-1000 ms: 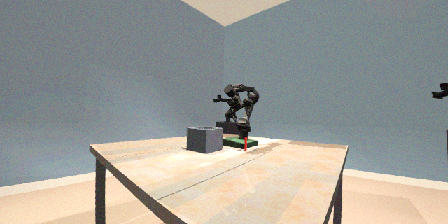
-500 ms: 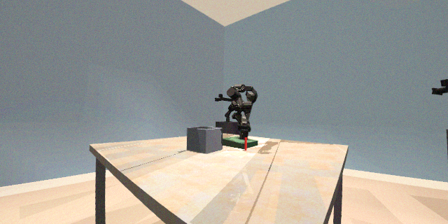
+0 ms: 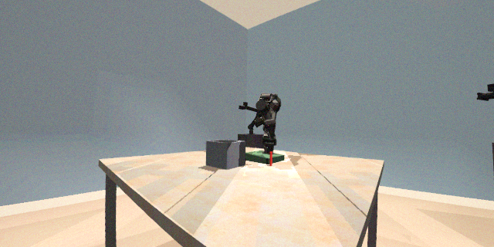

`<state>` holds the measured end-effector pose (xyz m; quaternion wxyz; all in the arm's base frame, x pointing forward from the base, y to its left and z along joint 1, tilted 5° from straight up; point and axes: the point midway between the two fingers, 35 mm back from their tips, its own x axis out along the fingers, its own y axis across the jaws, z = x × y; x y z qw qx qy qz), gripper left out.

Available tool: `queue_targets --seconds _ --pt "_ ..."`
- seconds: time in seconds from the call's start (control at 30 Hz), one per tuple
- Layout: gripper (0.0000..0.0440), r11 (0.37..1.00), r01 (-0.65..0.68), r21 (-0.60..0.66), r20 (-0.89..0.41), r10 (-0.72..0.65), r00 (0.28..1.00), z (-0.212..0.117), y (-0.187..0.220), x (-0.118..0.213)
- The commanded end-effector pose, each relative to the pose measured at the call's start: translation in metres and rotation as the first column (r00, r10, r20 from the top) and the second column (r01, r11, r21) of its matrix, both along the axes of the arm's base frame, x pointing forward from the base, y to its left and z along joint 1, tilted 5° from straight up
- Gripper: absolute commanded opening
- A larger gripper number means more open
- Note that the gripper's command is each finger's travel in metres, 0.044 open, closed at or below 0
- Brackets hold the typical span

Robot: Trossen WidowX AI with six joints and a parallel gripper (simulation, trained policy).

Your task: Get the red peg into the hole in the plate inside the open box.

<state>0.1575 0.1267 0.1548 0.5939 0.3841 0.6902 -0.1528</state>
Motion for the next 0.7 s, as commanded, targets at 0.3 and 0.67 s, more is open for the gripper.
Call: queue_targets --seconds 0.3,0.67 --pt "0.044 0.97 0.19 -0.152 -0.104 -0.207 0.973 -0.018 0.007 -0.006" --pt "0.044 0.933 0.258 -0.252 -0.134 -0.298 0.945 -0.043 0.009 -0.011"
